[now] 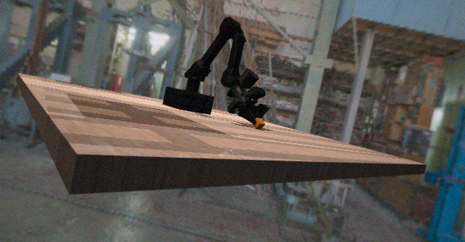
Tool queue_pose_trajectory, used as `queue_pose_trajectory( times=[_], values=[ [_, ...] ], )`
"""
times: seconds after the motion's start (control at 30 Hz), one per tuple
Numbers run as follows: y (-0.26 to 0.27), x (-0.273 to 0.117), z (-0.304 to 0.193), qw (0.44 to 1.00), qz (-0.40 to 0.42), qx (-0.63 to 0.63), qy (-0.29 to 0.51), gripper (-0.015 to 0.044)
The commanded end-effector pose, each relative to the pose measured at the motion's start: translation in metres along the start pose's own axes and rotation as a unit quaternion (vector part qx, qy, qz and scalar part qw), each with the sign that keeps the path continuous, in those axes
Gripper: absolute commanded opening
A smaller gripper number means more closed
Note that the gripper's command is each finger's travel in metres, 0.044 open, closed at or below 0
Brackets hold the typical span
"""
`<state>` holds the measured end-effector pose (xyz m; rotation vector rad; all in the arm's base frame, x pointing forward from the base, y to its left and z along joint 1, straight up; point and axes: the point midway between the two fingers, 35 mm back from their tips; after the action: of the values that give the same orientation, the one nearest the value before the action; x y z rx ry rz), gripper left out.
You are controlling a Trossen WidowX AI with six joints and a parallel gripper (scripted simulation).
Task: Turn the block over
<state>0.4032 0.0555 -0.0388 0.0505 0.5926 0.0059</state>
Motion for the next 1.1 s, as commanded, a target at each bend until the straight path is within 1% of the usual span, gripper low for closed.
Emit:
queue_pose_trajectory(
  times=[0.0, 0.3, 0.73, 1.07],
  values=[
    [-0.0022, -0.0053, -0.0052, 1.000, -0.002, -0.002, -0.025, 0.0000],
    [-0.0027, -0.0105, -0.0043, 0.998, -0.001, -0.001, -0.055, 0.0000],
    [-0.0027, -0.0105, -0.0043, 0.998, -0.001, -0.001, -0.055, 0.0000],
    [-0.0027, -0.0105, -0.0043, 0.998, -0.001, -0.001, -0.055, 0.0263]
  ],
)
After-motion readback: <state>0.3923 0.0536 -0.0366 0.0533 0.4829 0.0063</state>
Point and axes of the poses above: the point midway between the two fingers, 35 mm back from their tips, its own x axis out along the fingers, its own y axis across the jaws, z = x × y, and after that the axes turned 3 degrees about x, right-handed
